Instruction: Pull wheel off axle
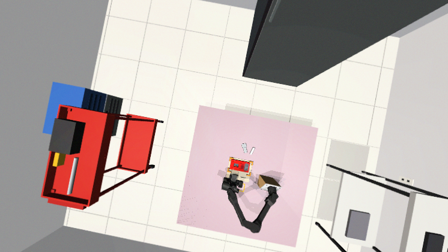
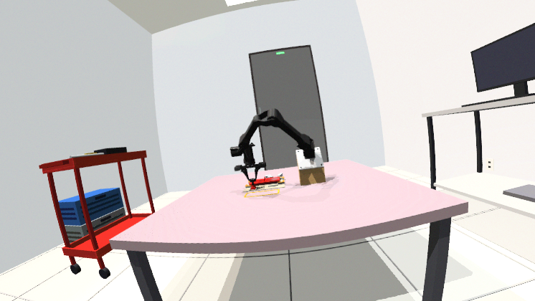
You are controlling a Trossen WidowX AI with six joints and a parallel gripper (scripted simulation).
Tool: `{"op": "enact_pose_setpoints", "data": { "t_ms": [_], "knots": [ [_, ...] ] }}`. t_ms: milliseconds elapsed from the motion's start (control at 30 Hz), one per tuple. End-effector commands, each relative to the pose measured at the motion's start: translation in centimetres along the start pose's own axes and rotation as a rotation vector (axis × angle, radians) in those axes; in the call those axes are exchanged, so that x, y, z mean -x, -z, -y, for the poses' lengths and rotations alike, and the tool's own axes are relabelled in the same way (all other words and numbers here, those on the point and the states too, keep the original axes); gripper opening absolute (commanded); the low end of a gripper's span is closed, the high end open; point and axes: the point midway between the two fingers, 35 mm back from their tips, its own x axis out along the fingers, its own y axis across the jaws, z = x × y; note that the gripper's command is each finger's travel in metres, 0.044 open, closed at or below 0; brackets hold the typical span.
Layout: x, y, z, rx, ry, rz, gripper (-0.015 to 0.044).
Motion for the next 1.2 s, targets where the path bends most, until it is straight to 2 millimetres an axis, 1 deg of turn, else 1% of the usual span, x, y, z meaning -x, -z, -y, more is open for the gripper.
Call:
{"op": "enact_pose_setpoints", "data": {
  "t_ms": [0, 1167],
  "knots": [
    [0.5, 0.0, 0.0, -0.001, -0.005, 0.0, 0.0],
    [1.7, 0.0, 0.0, -0.003, -0.008, -0.002, 0.0]
  ]
}}
